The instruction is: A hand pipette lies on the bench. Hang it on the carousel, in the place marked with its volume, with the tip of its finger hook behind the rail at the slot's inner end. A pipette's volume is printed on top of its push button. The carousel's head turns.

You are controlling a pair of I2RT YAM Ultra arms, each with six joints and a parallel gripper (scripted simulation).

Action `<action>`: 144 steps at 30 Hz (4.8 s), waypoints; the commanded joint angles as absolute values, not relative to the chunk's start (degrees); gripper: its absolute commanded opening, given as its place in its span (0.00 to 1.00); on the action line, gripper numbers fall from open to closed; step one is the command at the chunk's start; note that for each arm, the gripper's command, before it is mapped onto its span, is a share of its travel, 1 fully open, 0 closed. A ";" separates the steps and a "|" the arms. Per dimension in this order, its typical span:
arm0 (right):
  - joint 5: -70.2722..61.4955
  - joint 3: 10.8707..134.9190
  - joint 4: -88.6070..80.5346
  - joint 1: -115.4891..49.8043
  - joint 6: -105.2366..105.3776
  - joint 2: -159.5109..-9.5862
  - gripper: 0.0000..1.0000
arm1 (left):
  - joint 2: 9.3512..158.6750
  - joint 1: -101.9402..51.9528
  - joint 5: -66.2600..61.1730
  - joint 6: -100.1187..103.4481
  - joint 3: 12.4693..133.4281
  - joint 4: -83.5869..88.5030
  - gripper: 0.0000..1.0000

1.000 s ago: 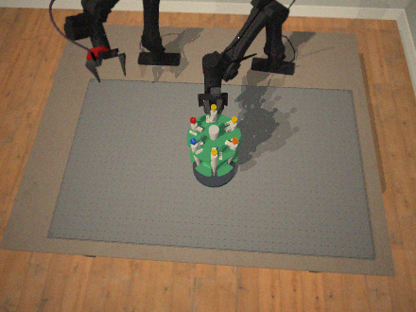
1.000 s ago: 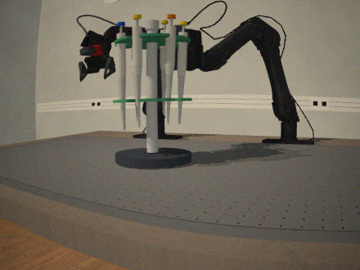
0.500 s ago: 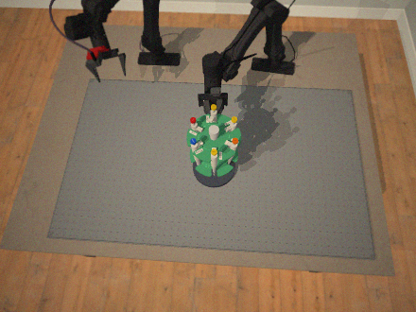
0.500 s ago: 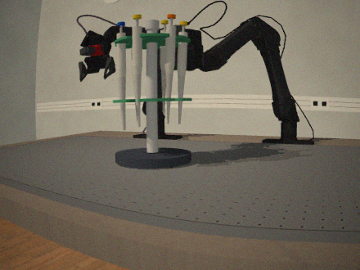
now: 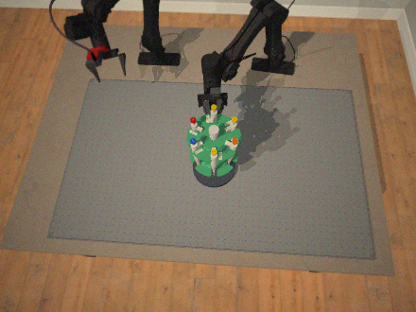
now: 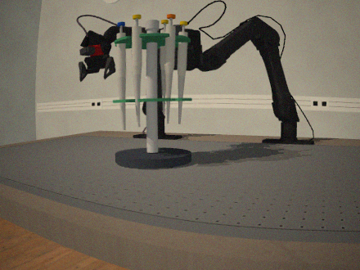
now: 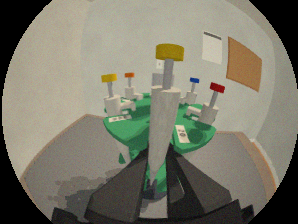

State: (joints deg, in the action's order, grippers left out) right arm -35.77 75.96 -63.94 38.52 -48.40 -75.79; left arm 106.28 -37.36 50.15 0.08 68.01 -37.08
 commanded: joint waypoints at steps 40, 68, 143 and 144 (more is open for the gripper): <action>-37.10 76.86 -63.17 39.06 -49.08 -75.47 1.00 | 109.43 -39.17 63.16 -0.02 76.72 -35.80 0.12; -37.10 76.86 -63.17 39.06 -49.08 -75.47 1.00 | 115.88 -40.74 75.32 0.02 85.91 -32.84 0.12; -37.10 76.86 -63.17 39.06 -49.08 -75.47 1.00 | 115.38 -40.74 75.18 9.23 88.41 -20.85 0.12; -37.10 76.86 -63.17 39.06 -49.08 -75.47 1.00 | 115.36 -40.74 75.17 9.58 88.54 -20.34 0.12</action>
State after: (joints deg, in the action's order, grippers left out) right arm -35.77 75.96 -63.94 38.52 -48.40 -75.79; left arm 117.82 -41.47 74.50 8.12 86.52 -22.55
